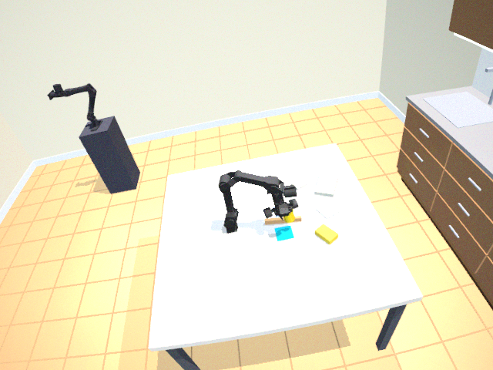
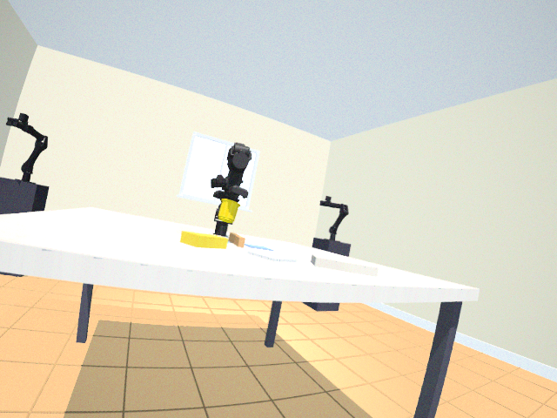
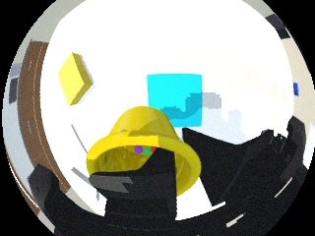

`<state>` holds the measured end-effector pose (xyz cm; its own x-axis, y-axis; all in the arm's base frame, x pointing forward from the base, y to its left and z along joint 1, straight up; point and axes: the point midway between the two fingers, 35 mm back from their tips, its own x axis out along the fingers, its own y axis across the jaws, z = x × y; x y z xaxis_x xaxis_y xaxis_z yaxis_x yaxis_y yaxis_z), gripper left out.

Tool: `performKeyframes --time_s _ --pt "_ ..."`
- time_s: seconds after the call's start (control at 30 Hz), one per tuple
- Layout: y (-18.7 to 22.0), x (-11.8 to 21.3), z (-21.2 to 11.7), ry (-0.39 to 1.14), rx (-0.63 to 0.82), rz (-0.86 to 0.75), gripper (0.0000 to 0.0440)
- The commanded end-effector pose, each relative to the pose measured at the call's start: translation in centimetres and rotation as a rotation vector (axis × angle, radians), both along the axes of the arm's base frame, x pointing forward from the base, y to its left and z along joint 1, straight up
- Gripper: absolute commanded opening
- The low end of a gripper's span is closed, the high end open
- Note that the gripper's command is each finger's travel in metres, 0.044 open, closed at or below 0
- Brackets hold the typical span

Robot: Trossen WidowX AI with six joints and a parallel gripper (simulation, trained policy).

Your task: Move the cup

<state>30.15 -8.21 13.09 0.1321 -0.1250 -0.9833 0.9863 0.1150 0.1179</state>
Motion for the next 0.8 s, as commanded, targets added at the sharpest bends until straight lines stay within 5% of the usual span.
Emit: performKeyframes --time_s 0.0,0.77 --pt "-0.6 -0.2 -0.4 -0.007 -0.009 -0.013 0.0000" --pt "-2.1 -2.7 -5.5 -0.005 -0.012 -0.094 0.0053"
